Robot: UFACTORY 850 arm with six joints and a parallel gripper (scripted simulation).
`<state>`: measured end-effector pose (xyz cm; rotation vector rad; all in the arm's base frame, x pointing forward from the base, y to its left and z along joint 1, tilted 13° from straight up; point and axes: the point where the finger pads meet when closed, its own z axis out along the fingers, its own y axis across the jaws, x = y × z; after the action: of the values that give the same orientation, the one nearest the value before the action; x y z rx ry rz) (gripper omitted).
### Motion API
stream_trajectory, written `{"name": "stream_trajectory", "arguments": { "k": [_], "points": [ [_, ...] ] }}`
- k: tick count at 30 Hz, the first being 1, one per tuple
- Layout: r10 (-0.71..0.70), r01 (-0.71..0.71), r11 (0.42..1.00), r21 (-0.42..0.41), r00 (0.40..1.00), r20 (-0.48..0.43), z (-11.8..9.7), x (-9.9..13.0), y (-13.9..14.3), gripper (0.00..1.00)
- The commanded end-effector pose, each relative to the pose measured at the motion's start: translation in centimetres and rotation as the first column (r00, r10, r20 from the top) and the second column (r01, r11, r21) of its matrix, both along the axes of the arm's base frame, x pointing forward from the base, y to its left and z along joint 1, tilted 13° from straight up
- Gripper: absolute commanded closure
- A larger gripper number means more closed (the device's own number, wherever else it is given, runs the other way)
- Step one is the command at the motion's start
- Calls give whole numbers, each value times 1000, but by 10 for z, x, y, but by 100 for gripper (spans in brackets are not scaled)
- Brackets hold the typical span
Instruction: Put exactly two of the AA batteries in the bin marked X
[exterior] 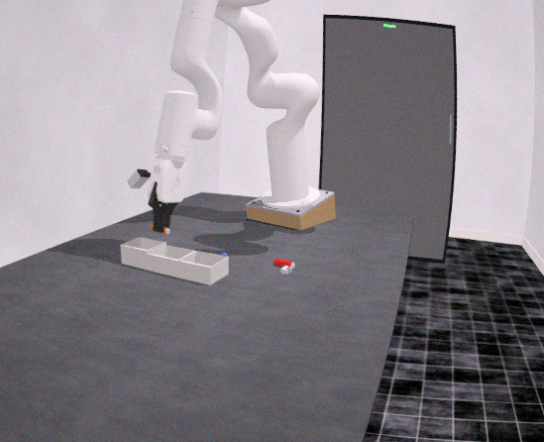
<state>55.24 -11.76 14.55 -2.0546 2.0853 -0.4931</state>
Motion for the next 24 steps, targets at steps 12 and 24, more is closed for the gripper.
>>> {"name": "stream_trajectory", "arguments": {
  "k": [12, 24],
  "points": [
    [6, -2, 999, 38, 994, -108, 10, 38, -29, 100],
    [6, -1, 999, 41, 993, -121, 9, 34, -26, 100]
  ]
}}
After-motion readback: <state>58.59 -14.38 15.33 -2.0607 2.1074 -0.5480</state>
